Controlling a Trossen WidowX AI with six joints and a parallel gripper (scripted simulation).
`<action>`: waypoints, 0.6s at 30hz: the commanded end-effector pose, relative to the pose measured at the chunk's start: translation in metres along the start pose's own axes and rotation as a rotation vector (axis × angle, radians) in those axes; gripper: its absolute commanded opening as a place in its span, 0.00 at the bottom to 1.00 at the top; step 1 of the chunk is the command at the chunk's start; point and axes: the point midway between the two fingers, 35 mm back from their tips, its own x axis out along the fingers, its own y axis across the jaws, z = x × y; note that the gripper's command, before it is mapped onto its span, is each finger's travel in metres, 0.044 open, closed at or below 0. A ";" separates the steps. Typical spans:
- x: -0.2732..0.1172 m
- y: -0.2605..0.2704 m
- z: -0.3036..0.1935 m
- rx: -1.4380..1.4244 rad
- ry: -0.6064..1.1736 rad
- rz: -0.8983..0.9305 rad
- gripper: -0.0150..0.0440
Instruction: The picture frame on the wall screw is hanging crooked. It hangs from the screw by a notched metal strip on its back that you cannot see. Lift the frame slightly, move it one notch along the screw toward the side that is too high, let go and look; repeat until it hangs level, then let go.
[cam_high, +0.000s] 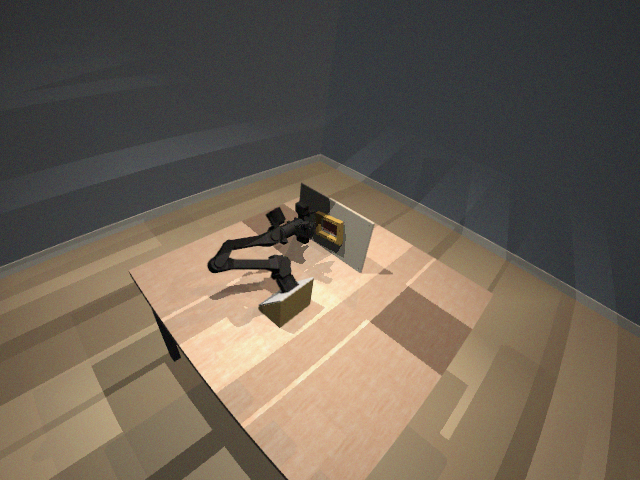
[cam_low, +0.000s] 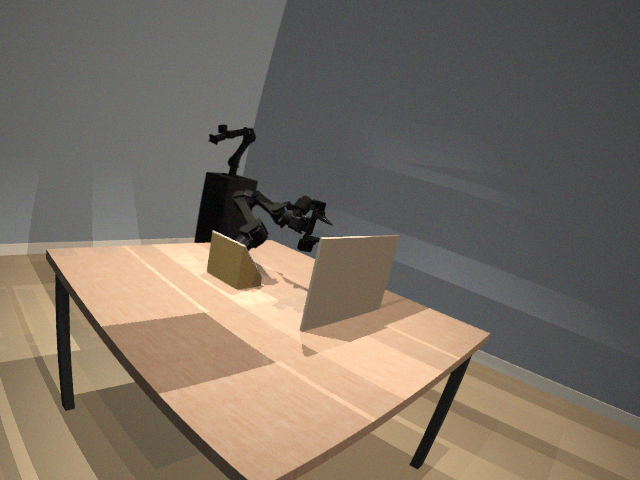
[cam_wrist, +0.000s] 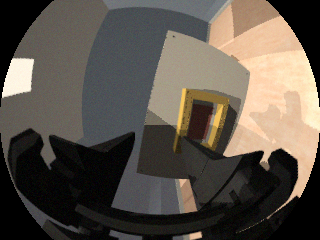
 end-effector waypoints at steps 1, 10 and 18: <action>0.000 -0.002 0.001 0.004 -0.001 -0.005 0.69; 0.001 -0.039 -0.014 0.006 0.000 -0.003 0.69; -0.005 -0.059 -0.021 0.009 0.000 -0.004 0.69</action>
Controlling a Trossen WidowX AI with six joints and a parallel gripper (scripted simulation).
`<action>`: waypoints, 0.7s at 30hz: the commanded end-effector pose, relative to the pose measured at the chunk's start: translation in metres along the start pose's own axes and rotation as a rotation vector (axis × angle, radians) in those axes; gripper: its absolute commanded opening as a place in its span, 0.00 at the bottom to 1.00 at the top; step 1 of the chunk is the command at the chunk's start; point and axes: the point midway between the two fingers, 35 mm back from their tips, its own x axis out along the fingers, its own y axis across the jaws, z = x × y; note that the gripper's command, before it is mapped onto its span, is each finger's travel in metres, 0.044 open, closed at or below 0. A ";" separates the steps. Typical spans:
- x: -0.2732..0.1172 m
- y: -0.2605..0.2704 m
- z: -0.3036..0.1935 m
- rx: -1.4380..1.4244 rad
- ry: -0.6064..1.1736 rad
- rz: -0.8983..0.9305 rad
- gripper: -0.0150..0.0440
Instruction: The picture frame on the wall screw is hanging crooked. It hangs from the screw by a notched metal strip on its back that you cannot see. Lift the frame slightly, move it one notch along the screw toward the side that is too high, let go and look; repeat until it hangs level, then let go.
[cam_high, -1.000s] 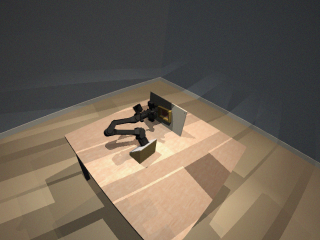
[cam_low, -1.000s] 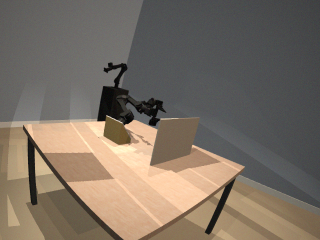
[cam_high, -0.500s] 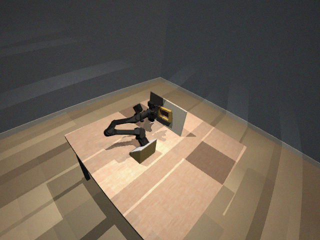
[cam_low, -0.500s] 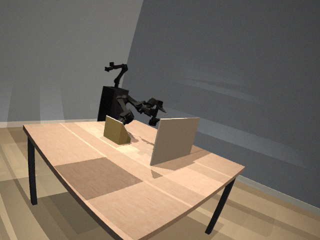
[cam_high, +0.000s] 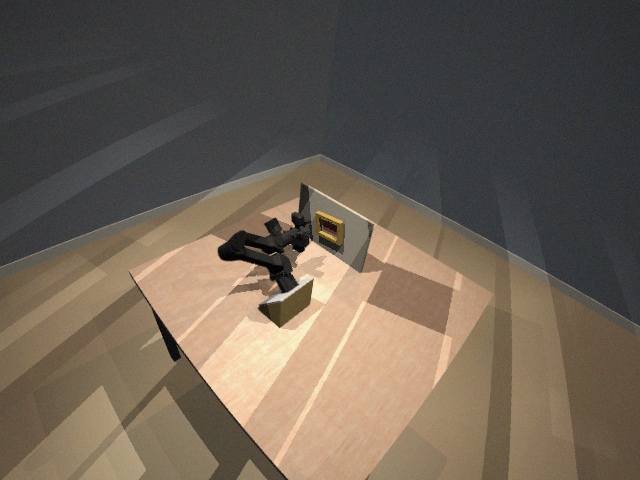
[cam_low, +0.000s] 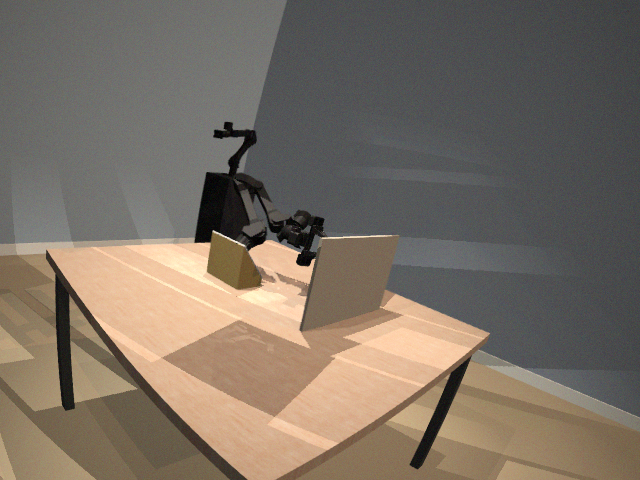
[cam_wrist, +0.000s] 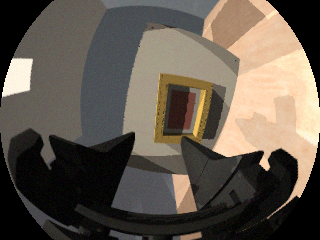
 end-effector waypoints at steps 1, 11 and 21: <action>0.000 -0.004 0.004 -0.001 -0.015 -0.001 0.69; 0.000 -0.004 0.004 -0.001 -0.015 -0.001 0.69; 0.022 -0.001 -0.001 -0.001 -0.014 0.000 0.69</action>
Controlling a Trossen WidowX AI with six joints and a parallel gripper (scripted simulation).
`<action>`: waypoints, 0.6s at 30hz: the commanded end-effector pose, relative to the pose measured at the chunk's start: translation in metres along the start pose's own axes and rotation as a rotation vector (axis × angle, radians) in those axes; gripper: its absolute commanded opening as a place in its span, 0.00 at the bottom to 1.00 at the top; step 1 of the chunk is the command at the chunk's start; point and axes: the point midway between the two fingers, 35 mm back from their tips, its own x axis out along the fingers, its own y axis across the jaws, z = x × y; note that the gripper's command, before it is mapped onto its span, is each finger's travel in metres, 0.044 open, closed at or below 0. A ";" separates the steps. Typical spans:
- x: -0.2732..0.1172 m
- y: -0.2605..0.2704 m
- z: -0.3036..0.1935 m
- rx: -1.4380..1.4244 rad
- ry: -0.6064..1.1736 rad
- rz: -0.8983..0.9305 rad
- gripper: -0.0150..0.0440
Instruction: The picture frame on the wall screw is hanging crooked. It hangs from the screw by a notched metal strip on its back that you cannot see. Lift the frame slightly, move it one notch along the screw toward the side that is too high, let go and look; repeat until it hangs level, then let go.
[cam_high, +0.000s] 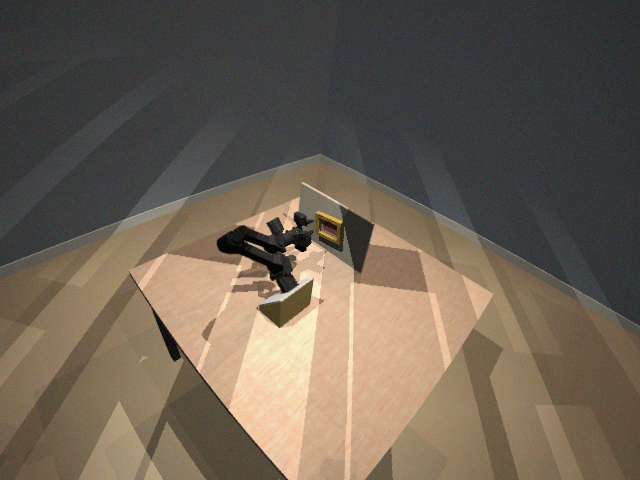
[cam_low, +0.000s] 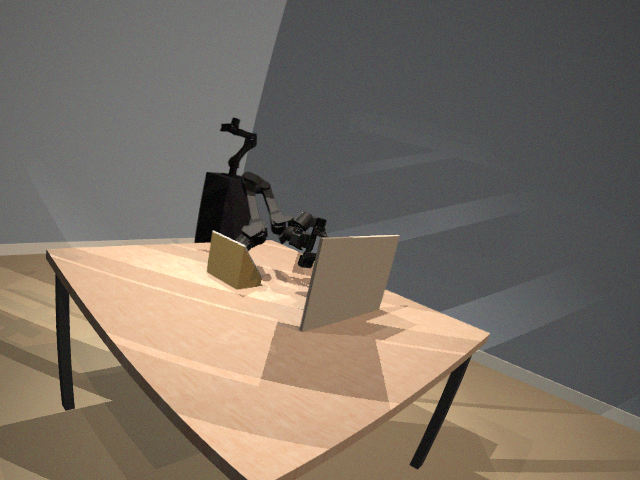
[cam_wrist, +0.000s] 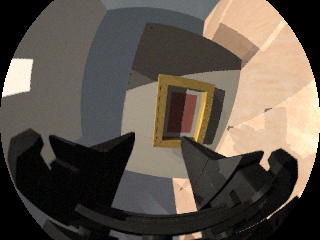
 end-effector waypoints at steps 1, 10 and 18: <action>0.016 0.002 -0.005 0.001 0.003 -0.003 0.69; 0.068 -0.002 0.001 0.000 0.004 -0.001 0.69; 0.069 -0.002 0.002 0.000 0.004 -0.001 0.69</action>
